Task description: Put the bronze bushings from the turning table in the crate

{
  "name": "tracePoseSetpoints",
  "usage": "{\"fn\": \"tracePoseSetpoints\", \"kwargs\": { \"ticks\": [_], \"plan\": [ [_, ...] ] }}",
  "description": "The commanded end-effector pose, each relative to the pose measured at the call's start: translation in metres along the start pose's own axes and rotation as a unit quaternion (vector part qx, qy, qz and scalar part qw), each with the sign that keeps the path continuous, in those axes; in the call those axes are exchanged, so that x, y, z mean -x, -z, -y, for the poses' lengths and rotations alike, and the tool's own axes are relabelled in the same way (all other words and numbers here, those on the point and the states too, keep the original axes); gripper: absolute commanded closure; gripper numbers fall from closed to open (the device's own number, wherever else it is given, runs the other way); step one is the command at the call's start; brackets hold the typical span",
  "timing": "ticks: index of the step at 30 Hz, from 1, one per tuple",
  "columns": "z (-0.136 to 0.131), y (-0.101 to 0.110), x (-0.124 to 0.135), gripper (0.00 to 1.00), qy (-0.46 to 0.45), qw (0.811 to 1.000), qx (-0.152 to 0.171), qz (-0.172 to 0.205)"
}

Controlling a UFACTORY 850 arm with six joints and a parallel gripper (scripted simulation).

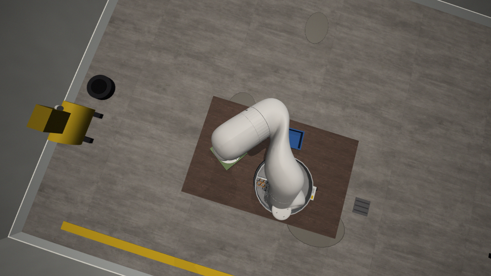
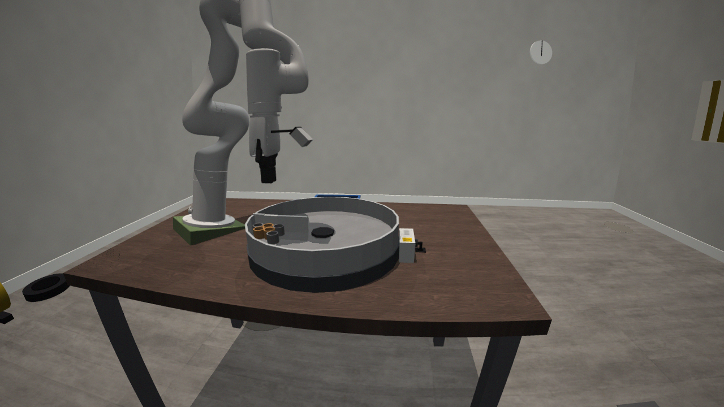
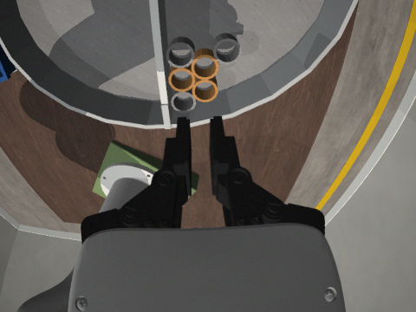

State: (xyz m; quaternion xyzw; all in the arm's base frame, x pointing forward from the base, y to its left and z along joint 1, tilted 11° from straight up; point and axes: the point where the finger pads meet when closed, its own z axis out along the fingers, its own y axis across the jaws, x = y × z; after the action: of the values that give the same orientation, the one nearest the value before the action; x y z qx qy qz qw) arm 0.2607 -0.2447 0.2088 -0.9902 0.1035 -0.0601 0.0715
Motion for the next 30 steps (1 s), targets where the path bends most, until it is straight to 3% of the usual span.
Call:
{"fn": "tracePoseSetpoints", "kwargs": {
  "ticks": [1, 22, 30],
  "plan": [
    [0.000, 0.001, -0.001, 0.87, 0.000, 1.000, 0.001, -0.001],
    [-0.001, -0.001, 0.000, 0.89, 0.003, 1.000, 0.001, 0.004],
    [-0.006, -0.012, 0.005, 0.89, 0.032, 0.998, 0.015, 0.053]
  ]
}}
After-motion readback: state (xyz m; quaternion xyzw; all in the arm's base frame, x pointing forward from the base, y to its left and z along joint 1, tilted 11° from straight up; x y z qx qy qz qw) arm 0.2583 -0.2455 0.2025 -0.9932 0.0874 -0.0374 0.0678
